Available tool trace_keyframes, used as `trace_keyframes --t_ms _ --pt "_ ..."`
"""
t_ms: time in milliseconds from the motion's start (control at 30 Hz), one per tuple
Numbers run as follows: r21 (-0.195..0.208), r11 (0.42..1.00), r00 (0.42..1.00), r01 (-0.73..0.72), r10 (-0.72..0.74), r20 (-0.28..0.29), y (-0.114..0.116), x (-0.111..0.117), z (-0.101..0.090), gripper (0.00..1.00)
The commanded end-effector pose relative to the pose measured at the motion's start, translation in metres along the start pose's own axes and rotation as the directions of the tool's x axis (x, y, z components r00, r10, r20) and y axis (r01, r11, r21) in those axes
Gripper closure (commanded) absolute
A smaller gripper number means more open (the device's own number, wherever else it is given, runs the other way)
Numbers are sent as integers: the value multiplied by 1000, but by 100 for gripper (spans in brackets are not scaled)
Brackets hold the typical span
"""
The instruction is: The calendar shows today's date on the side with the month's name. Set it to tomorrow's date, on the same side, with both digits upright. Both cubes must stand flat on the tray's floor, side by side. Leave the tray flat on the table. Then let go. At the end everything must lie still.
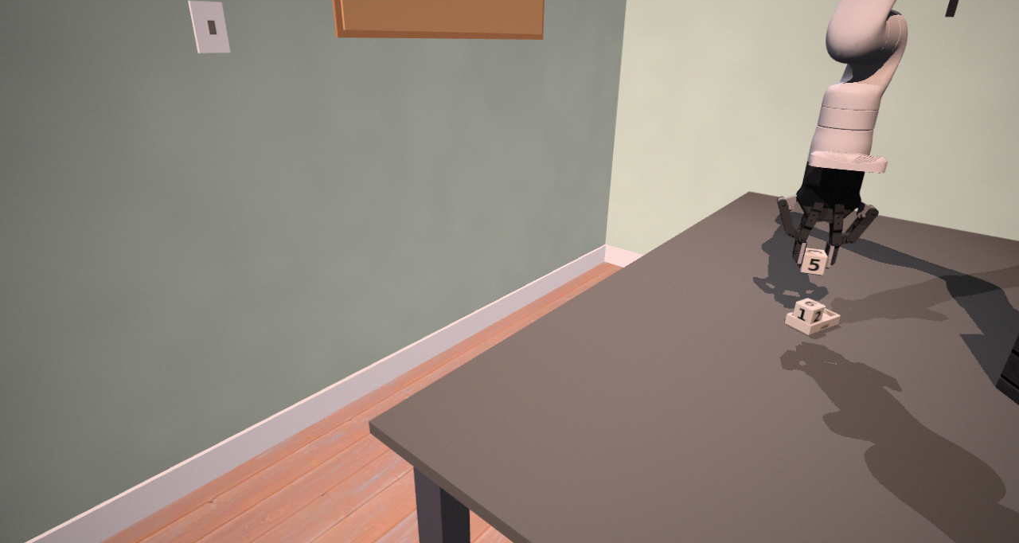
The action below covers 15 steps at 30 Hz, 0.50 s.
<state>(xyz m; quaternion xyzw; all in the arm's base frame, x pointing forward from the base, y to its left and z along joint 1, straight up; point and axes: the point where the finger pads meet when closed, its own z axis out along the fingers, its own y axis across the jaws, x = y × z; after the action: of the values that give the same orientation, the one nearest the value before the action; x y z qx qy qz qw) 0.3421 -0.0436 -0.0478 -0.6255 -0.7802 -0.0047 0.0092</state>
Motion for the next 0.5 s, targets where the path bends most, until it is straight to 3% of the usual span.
trace_keyframes --t_ms 0,100,133,233,267,467 --pt "-5 1000 1000 30 -30 7 6 3 -1 72" --pt "-2 962 961 275 -275 9 18 18 1 72" --pt "-2 957 957 290 -290 9 19 19 1 72" --pt "3 864 864 503 -503 12 30 34 3 72" --pt "3 863 863 505 -505 12 30 34 3 72" --pt "12 686 686 727 -728 18 44 52 5 72"
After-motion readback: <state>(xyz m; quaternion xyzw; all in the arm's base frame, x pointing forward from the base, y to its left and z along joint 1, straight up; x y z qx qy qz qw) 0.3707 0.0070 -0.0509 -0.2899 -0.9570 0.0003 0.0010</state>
